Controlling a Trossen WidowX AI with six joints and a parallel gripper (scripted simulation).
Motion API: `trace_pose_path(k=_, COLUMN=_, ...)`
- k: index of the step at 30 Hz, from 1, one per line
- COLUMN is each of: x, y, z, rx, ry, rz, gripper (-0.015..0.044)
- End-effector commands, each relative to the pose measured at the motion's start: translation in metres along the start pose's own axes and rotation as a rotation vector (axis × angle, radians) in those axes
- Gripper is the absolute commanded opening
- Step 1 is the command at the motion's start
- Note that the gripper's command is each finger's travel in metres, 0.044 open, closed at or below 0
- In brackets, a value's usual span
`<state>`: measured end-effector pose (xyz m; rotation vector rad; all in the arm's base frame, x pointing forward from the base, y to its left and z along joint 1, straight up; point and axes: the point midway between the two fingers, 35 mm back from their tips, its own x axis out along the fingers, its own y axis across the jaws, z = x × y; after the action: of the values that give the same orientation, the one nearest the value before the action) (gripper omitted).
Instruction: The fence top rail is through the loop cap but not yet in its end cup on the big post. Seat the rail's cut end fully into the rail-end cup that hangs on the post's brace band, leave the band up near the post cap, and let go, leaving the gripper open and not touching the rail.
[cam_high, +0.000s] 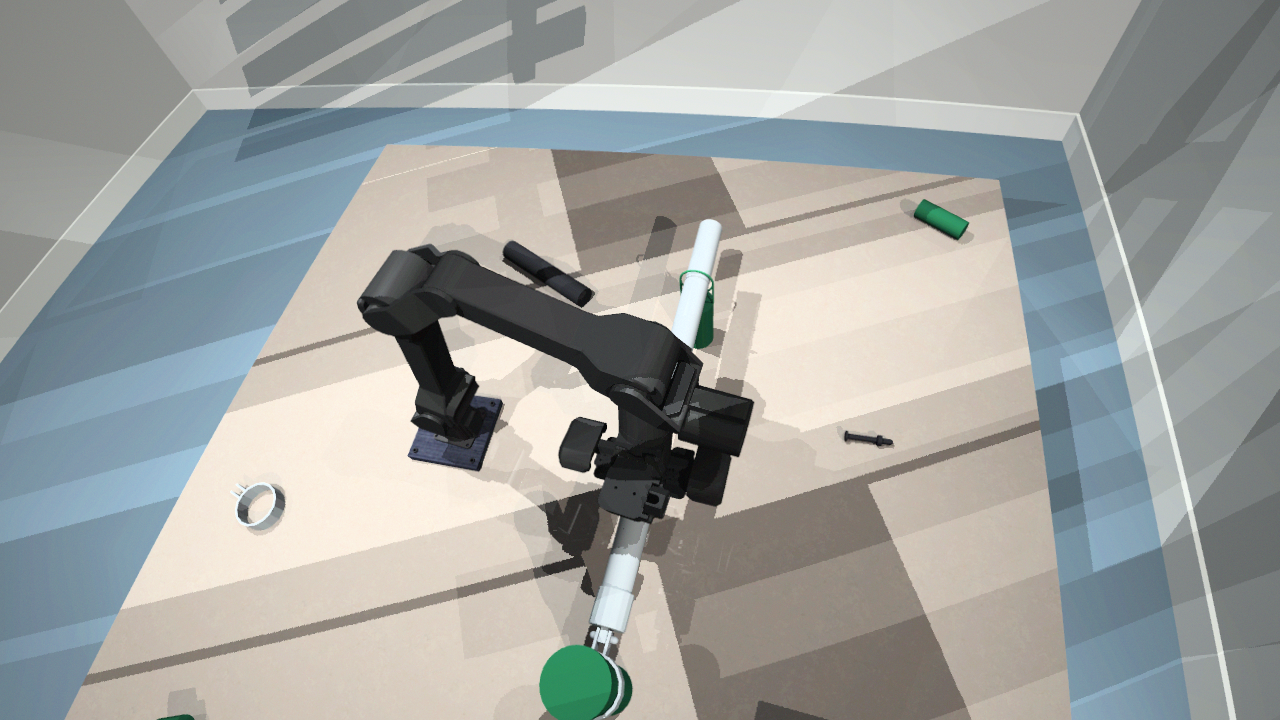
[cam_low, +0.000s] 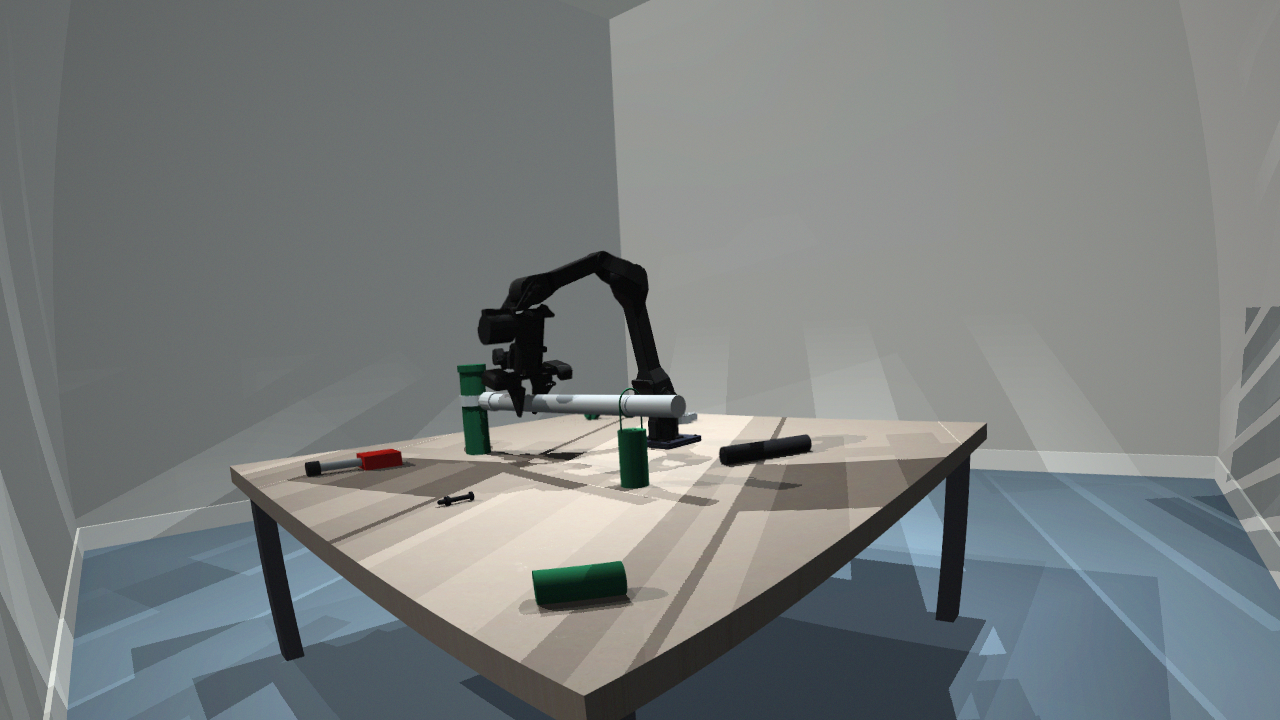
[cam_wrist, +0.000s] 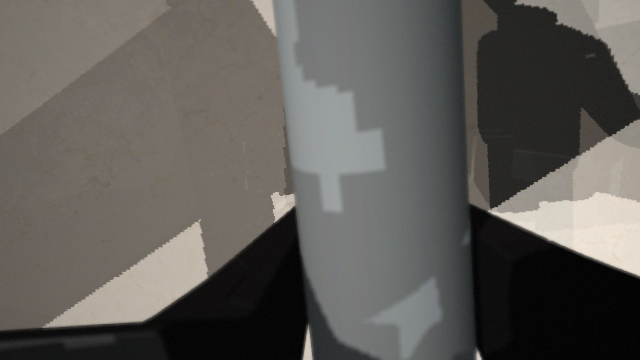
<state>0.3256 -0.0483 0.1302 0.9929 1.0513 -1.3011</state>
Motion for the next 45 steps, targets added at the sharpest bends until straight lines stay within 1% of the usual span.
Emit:
trace_pose_path(k=1, x=-0.001, y=0.001, z=0.005, rx=0.000, ry=-0.011, rz=0.005, gripper=0.0000)
trace_pose_path(k=45, x=0.000, y=0.003, z=0.019, rx=0.000, ry=-0.012, rz=0.005, gripper=0.0000)
